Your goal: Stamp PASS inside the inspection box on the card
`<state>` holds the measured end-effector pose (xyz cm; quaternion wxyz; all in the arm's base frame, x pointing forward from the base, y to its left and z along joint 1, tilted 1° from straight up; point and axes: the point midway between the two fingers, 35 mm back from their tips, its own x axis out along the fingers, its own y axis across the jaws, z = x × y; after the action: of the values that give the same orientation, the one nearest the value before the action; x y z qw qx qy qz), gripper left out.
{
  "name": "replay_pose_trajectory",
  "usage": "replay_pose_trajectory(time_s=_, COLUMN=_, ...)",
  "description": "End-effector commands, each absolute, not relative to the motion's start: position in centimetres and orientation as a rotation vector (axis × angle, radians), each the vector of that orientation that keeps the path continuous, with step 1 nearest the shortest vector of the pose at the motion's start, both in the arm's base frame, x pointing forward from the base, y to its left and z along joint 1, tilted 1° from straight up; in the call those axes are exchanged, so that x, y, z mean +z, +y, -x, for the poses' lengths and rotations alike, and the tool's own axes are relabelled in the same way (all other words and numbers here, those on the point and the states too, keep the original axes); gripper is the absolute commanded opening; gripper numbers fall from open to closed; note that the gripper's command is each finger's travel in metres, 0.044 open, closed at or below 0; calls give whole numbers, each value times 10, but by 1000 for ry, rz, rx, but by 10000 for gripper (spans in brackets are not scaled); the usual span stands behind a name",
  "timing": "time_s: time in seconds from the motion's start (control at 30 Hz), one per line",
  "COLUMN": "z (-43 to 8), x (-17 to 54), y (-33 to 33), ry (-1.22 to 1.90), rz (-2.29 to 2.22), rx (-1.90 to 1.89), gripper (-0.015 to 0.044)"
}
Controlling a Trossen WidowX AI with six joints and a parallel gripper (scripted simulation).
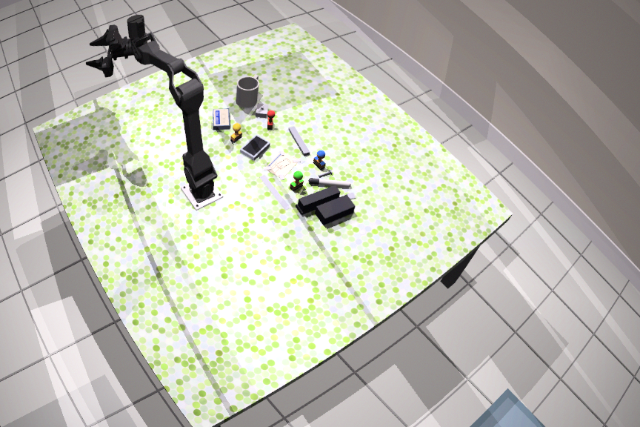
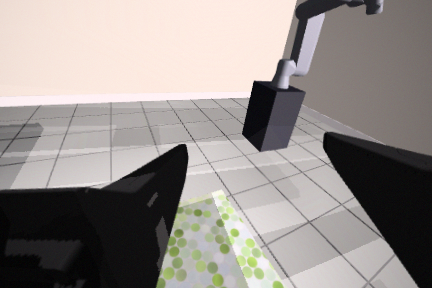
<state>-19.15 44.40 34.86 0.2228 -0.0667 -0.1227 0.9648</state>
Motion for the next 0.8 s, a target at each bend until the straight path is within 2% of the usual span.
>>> replay_pose_trajectory(time_s=0.0, z=189, x=348, y=445, ry=-334, rz=187, rx=2657, gripper=374)
replay_pose_trajectory(time_s=0.2, z=100, x=332, y=472, ry=-186, rz=271, rx=2429, gripper=229)
replay_pose_trajectory(time_s=0.47, z=-39, x=301, y=476, ry=58, rz=363, rx=2067, gripper=229)
replay_pose_trajectory(time_s=0.77, z=-185, x=264, y=428, ry=314, rz=389, rx=1671, gripper=229)
